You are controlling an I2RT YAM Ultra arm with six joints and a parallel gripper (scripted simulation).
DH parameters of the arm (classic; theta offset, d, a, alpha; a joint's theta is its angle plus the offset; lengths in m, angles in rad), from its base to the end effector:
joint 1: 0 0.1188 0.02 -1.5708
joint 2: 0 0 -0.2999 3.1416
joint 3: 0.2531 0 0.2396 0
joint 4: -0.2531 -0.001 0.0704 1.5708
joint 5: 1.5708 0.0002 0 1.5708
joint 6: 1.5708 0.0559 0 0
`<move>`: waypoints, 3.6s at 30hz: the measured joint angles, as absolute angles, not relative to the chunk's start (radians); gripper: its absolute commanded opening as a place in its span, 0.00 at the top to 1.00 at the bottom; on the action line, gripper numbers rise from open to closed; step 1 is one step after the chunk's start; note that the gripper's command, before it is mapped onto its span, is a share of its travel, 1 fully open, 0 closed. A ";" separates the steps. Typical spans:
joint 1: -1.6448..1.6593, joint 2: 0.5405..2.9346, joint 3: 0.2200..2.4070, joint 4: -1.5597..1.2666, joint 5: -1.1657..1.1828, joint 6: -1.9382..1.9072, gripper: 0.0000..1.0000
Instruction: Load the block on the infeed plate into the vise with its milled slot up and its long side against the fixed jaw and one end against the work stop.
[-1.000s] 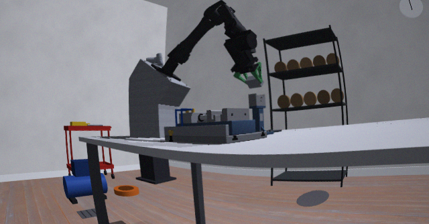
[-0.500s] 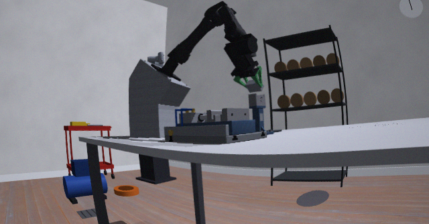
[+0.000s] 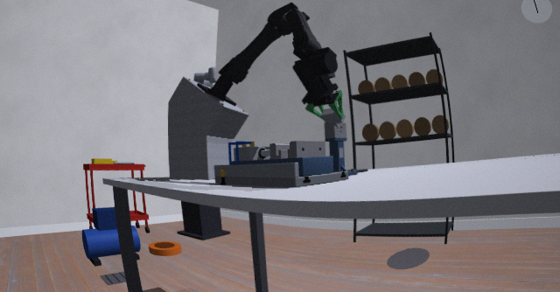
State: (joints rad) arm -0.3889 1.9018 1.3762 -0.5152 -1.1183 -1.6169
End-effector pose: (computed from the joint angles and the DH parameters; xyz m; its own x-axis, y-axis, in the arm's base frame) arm 0.3859 -0.1027 0.2560 0.2914 -0.5914 -0.7519 -0.7858 0.3002 -0.5408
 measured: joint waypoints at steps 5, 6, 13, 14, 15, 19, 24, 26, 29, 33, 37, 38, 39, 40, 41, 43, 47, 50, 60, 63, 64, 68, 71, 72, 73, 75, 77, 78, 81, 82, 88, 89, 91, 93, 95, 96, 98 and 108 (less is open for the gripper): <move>-0.383 1.912 1.369 -0.496 -1.115 -1.607 1.00; -0.384 1.915 1.369 -0.489 -1.115 -1.605 1.00; -0.376 1.928 1.369 -0.462 -1.111 -1.593 1.00; -0.376 1.929 1.369 -0.459 -1.111 -1.591 1.00; -0.376 1.931 1.369 -0.455 -1.111 -1.590 1.00; -0.375 1.942 1.369 -0.443 -1.108 -1.584 1.00; -0.371 1.947 1.369 -0.426 -1.107 -1.578 1.00; -0.371 1.953 1.369 -0.422 -1.106 -1.575 1.00; -0.370 1.952 1.369 -0.416 -1.106 -1.573 1.00; -0.369 1.952 1.369 -0.410 -1.106 -1.570 1.00; -0.367 1.957 1.369 -0.405 -1.108 -1.567 1.00; -0.366 1.957 1.369 -0.405 -1.108 -1.566 1.00; -0.367 1.957 1.369 -0.405 -1.107 -1.566 1.00; -0.367 1.957 1.369 -0.403 -1.107 -1.565 1.00; -0.367 1.957 1.369 -0.402 -1.107 -1.565 1.00; -0.367 1.957 1.369 -0.402 -1.107 -1.564 1.00; -0.367 1.957 1.369 -0.402 -1.107 -1.563 1.00; -0.367 1.957 1.369 -0.402 -1.107 -1.563 1.00; -0.367 1.957 1.369 -0.402 -1.107 -1.562 1.00; -0.367 1.957 1.369 -0.402 -1.107 -1.562 1.00; -0.367 1.957 1.369 -0.402 -1.107 -1.562 1.00; -0.367 1.957 1.369 -0.402 -1.107 -1.562 1.00; -0.367 1.957 1.369 -0.402 -1.107 -1.562 1.00; -0.367 1.957 1.369 -0.402 -1.107 -1.562 1.00; -0.367 1.957 1.369 -0.402 -1.107 -1.562 1.00; -0.367 1.957 1.369 -0.402 -1.107 -1.562 1.00; -0.367 1.957 1.369 -0.402 -1.107 -1.562 1.00; -0.367 1.957 1.369 -0.402 -1.107 -1.562 1.00; -0.367 1.957 1.369 -0.402 -1.107 -1.562 1.00; -0.367 1.957 1.369 -0.402 -1.107 -1.562 1.00; -0.367 1.956 1.369 -0.401 -1.113 -1.562 0.19; -0.367 1.957 1.369 -0.401 -1.114 -1.562 0.19; -0.367 1.956 1.369 -0.401 -1.116 -1.562 0.19; -0.367 1.956 1.369 -0.401 -1.118 -1.562 0.19; -0.367 1.956 1.369 -0.401 -1.118 -1.562 0.19; -0.367 1.956 1.369 -0.401 -1.119 -1.562 0.19; -0.367 1.956 1.369 -0.401 -1.119 -1.562 0.19; -0.367 1.956 1.369 -0.401 -1.120 -1.562 0.19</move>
State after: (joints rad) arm -0.3668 1.9564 1.3693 -0.4011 -1.1198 -1.5620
